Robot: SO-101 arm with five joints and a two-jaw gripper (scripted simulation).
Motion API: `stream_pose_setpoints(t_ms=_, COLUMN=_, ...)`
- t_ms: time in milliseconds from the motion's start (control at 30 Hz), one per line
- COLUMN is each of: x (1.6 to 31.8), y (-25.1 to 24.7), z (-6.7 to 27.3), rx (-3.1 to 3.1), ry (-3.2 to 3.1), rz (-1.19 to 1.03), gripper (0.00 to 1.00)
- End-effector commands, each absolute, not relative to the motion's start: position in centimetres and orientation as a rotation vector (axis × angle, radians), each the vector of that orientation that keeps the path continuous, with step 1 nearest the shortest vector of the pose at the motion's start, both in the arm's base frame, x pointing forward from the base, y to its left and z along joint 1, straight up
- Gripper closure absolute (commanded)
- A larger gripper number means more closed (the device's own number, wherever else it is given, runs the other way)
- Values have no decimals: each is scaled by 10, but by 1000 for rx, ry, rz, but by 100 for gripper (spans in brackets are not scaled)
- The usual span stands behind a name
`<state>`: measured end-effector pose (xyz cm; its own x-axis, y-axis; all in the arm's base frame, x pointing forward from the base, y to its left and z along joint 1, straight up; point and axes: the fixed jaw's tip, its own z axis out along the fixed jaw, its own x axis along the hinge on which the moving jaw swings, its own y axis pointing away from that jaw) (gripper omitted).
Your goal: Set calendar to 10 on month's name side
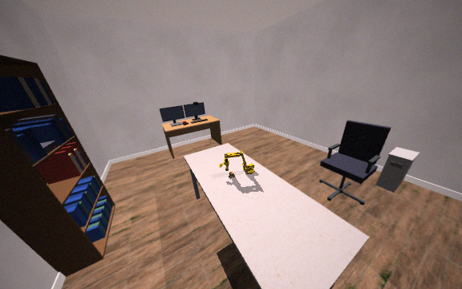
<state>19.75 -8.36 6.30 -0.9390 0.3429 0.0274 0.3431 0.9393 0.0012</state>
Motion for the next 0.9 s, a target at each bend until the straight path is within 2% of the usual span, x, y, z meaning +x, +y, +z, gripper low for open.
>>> stream_pose_setpoints(t_ms=0, x=212, y=-52, z=75, rx=-319, ry=-3168, rz=12, gripper=100)
stream_pose_setpoints(t_ms=233, x=210, y=13, z=73, rx=159, ry=-3181, rz=2, gripper=100)
stream_pose_setpoints(t_ms=367, x=206, y=31, z=73, rx=298, ry=-3171, rz=-1, gripper=100)
stream_pose_setpoints(t_ms=667, x=172, y=100, z=70, rx=882, ry=-3059, rz=-14, gripper=100)
stream_pose_setpoints(t_ms=800, x=152, y=121, z=69, rx=1103, ry=-2986, rz=-19, gripper=100)
stream_pose_setpoints(t_ms=867, x=152, y=121, z=69, rx=1103, ry=-2986, rz=-19, gripper=100)
